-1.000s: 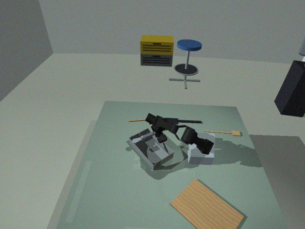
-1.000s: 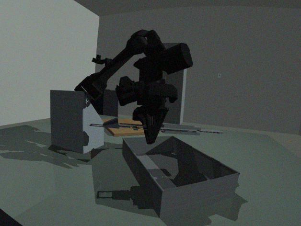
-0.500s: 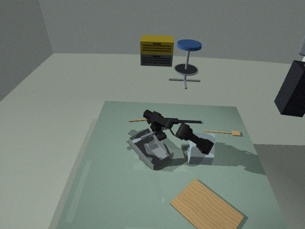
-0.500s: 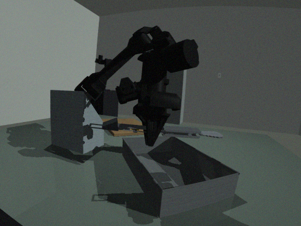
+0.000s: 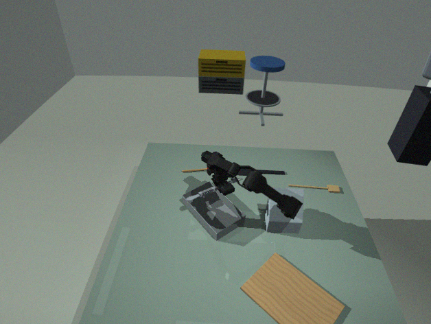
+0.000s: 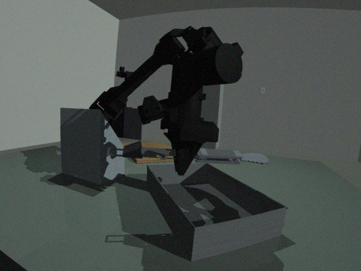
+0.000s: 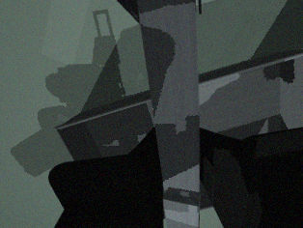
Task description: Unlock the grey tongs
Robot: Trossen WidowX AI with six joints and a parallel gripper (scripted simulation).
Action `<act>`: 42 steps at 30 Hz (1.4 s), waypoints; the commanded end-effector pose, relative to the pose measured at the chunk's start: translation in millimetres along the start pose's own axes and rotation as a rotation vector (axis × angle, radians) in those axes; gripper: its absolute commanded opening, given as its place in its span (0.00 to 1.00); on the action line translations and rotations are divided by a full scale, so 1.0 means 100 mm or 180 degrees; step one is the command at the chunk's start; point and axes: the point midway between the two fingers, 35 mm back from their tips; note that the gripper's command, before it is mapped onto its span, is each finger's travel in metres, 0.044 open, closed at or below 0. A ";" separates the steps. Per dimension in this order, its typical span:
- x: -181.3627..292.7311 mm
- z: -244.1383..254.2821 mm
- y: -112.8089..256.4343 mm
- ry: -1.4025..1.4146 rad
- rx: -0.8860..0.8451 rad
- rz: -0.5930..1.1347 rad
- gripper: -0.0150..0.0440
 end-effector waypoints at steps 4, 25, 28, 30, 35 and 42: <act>0.04 0.04 0.07 0.0023 0.0074 0.0078 0.00; 0.26 -0.20 0.09 0.1636 0.0035 0.0015 0.00; 0.32 -0.25 0.10 0.2026 0.0027 0.0011 0.00; 0.36 -0.28 0.11 0.2286 0.0021 0.0008 0.00; 0.48 -0.40 0.13 0.2934 0.0009 0.0001 0.00; 0.61 -0.54 0.16 0.3840 0.0000 -0.0010 0.00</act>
Point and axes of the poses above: the point midway between the two fingers, 35 mm back from their tips, its own y axis back along the fingers, its own z axis across the jaws, x = y × z, and after that the axes turned 2 degrees about -y, right-handed
